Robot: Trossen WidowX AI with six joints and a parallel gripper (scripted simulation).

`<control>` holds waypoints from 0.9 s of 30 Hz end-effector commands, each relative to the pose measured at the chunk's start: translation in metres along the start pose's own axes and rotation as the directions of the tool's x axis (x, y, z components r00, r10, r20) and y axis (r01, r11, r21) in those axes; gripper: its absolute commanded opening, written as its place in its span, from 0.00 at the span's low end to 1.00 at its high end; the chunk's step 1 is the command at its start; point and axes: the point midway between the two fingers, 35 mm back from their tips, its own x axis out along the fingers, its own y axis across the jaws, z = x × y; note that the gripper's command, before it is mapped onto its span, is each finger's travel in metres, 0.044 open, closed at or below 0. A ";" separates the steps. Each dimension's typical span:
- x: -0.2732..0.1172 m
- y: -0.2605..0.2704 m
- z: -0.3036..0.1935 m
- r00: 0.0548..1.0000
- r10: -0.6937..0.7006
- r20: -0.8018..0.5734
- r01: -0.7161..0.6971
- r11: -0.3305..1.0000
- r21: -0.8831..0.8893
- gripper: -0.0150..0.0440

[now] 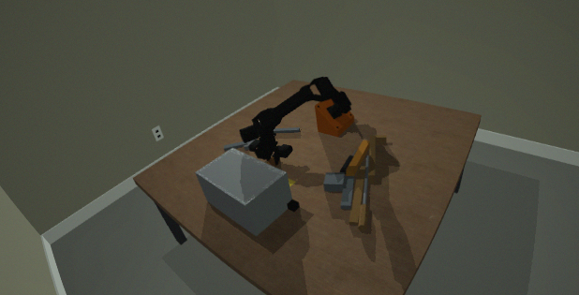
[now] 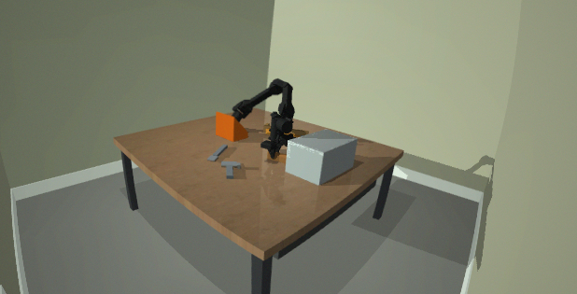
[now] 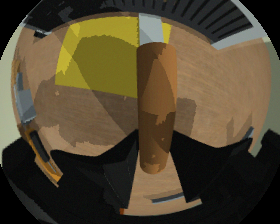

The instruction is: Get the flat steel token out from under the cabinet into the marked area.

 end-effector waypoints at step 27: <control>0.001 0.003 -0.023 1.000 0.008 0.002 -0.008 1.000 -0.003 0.25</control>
